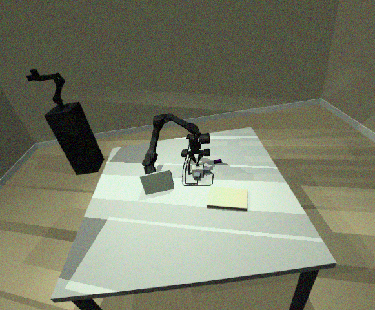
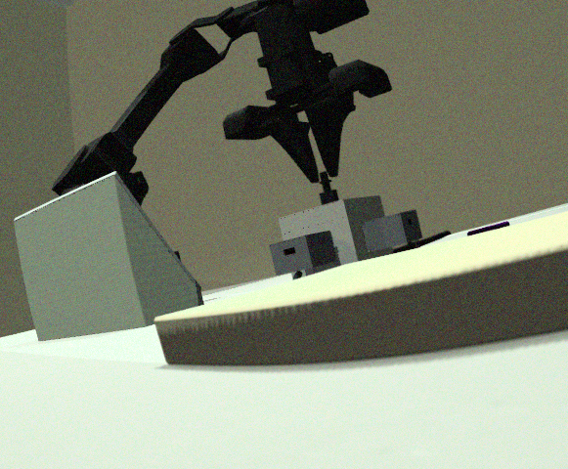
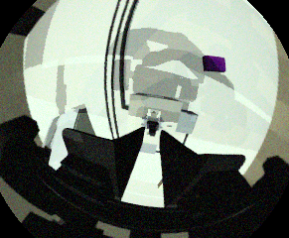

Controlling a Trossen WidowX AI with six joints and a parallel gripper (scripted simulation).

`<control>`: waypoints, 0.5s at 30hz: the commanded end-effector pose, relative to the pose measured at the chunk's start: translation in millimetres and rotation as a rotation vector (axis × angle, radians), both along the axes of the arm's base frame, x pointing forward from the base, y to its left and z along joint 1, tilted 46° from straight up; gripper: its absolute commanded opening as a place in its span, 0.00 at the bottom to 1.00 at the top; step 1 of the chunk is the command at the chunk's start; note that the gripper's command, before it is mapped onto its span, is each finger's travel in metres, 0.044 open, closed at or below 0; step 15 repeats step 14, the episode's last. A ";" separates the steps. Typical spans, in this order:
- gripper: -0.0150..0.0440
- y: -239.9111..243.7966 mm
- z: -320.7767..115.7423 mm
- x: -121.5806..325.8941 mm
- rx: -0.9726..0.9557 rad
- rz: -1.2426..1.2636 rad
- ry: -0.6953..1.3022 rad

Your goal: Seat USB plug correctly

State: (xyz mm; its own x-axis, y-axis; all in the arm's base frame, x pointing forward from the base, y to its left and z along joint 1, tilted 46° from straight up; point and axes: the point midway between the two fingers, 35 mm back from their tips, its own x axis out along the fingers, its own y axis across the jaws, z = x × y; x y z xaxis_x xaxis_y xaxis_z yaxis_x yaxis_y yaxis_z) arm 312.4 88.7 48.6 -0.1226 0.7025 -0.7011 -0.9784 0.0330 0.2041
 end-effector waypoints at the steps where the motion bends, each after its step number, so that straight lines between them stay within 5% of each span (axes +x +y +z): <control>1: 0.42 -0.1 0.1 -0.1 0.000 0.000 0.001; 15: 0.42 -7.8 7.7 1.4 0.000 0.000 0.000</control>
